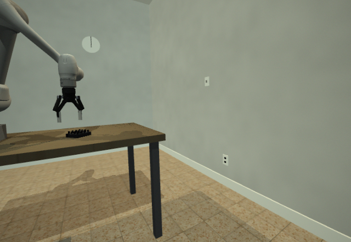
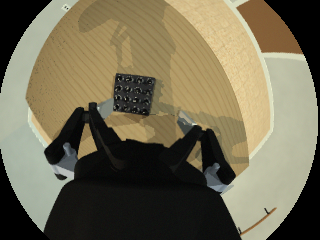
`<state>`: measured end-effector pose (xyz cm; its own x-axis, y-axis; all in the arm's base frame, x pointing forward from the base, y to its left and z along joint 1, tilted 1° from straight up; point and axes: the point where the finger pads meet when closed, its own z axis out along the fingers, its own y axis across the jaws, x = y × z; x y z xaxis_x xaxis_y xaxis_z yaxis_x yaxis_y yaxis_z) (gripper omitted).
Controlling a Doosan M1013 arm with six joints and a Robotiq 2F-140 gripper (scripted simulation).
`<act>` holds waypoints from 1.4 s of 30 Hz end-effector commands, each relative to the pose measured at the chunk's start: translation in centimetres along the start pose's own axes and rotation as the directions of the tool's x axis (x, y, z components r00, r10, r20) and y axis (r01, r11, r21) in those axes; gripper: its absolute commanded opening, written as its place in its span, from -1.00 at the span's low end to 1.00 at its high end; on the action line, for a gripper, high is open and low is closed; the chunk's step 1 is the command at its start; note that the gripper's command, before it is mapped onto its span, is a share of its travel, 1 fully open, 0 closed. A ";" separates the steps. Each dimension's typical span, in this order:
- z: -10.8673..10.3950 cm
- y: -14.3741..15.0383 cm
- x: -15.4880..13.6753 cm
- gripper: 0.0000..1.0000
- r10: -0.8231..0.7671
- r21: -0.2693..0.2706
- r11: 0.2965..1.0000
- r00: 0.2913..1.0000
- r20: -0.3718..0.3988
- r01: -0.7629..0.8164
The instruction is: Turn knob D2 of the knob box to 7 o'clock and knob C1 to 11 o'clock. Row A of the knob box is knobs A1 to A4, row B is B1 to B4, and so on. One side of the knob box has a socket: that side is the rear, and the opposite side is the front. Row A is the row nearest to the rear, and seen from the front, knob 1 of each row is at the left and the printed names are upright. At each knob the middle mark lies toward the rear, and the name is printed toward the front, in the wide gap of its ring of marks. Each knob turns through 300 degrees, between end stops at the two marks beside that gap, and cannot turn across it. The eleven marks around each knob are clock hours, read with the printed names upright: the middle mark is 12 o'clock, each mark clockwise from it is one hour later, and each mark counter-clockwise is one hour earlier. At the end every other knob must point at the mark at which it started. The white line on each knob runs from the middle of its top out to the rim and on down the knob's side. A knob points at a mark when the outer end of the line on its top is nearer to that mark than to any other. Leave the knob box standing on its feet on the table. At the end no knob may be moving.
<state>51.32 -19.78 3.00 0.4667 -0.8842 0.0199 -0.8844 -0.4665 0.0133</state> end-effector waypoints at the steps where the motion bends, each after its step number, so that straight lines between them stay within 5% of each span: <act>1: -2.3 -0.2 0.0 1.00 0.000 0.005 1.000 1.000 0.000 0.000; 15: -8.0 -0.1 0.0 1.00 0.000 0.005 1.000 1.000 0.000 0.000; 42: -8.2 -0.1 0.0 1.00 0.000 0.005 1.000 1.000 0.000 0.000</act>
<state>51.33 -19.79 10.91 0.4635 -0.8858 0.0210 -0.8861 -0.4633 0.0128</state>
